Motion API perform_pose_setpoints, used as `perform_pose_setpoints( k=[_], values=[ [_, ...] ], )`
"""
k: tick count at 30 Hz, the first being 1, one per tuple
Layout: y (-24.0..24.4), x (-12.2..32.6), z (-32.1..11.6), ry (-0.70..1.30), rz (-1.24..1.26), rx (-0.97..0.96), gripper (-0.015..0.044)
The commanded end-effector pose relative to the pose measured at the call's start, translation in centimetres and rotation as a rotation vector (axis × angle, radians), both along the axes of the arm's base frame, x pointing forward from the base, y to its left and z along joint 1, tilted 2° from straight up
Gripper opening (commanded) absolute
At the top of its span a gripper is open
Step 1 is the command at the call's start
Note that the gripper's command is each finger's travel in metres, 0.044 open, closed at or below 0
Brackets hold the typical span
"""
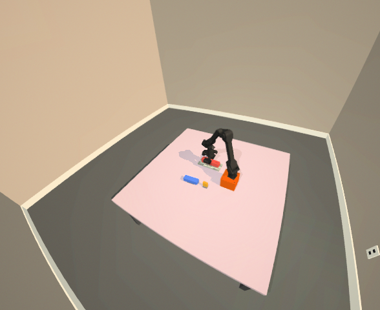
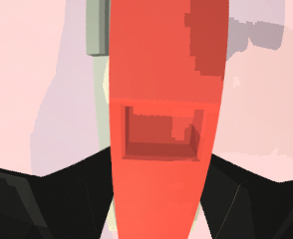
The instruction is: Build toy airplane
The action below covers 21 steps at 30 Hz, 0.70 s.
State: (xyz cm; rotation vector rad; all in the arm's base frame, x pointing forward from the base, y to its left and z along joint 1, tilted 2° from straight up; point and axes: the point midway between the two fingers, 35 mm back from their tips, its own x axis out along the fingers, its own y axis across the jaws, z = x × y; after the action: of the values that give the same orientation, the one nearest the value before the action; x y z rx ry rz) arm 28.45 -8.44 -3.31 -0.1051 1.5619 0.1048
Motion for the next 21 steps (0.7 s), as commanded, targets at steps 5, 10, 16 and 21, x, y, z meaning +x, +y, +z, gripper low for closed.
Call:
perform_pose_setpoints(
  k=[5, 10, 16, 21],
  values=[
    [-0.01, 0.04, 0.04, -0.001, 0.0, 0.0, 0.0097],
    [-0.01, 0.04, 0.04, -0.001, 0.0, 0.0, 0.0228],
    [-0.01, 0.04, 0.04, -0.001, 0.0, 0.0, 0.0386],
    [-0.01, 0.04, 0.04, -0.001, 0.0, 0.0, 0.044]
  ],
)
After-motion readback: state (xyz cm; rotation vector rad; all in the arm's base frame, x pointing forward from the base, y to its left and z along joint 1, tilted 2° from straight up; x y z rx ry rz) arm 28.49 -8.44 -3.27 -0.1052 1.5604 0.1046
